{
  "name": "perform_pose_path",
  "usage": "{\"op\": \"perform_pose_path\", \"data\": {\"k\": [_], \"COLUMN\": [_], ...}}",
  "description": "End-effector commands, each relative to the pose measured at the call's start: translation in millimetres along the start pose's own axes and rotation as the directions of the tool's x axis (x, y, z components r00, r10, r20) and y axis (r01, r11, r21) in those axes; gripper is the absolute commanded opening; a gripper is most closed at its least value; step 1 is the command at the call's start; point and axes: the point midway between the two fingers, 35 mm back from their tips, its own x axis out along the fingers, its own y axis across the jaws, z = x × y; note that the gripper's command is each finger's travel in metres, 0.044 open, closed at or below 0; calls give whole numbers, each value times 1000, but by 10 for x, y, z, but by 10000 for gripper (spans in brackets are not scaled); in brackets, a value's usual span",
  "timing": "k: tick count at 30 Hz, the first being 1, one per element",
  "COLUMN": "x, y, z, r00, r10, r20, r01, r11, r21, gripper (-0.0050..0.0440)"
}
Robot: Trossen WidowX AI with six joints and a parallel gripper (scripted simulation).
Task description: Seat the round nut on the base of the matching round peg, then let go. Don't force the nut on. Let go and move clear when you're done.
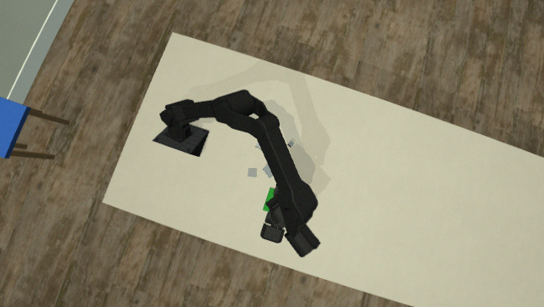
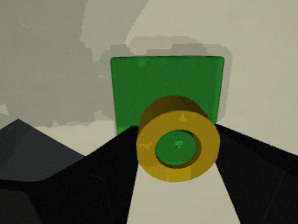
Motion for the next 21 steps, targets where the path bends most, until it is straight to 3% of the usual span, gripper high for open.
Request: {"op": "perform_pose_path", "data": {"k": [1,21], "x": [-53,4], "y": [35,35], "z": [47,48], "r00": [1000,1000], "r10": [-9,-9], "r20": [22,22], "r01": [10,9], "r11": [1000,1000], "r21": [-11,-11], "gripper": [-50,-50]}}
